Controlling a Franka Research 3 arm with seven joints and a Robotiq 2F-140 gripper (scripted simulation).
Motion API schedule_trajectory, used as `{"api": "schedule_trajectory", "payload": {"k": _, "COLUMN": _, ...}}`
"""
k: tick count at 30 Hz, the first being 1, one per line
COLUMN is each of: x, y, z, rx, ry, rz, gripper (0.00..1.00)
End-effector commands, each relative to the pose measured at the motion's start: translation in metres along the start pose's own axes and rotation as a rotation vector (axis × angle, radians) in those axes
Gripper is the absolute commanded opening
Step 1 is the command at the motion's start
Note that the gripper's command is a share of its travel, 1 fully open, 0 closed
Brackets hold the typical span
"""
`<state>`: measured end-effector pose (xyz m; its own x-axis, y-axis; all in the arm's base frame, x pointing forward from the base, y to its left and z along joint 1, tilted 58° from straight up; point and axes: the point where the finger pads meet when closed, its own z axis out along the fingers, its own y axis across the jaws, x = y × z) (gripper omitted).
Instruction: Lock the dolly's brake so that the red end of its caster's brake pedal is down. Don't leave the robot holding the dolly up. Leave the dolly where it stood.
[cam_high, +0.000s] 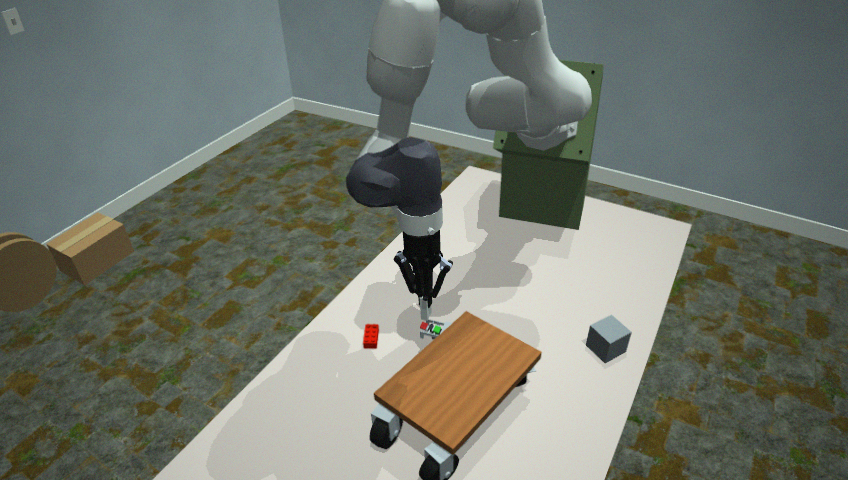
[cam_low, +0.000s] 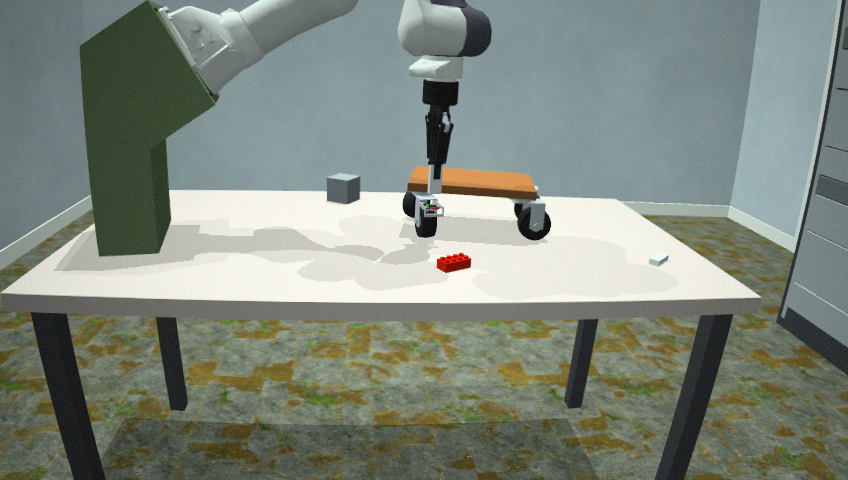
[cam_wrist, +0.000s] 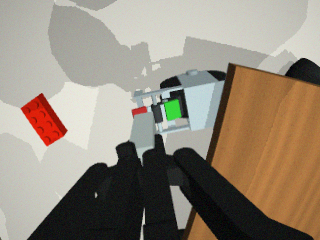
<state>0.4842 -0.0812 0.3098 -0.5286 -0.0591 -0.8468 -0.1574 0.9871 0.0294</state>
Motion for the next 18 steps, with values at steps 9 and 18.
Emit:
{"api": "schedule_trajectory", "payload": {"k": 9, "x": 0.000, "y": -0.006, "z": 0.021, "rx": 0.017, "ry": -0.002, "rz": -0.010, "gripper": 0.00}}
{"api": "schedule_trajectory", "payload": {"k": 18, "x": -0.001, "y": -0.006, "z": 0.026, "rx": 0.017, "ry": -0.002, "rz": -0.010, "gripper": 0.00}}
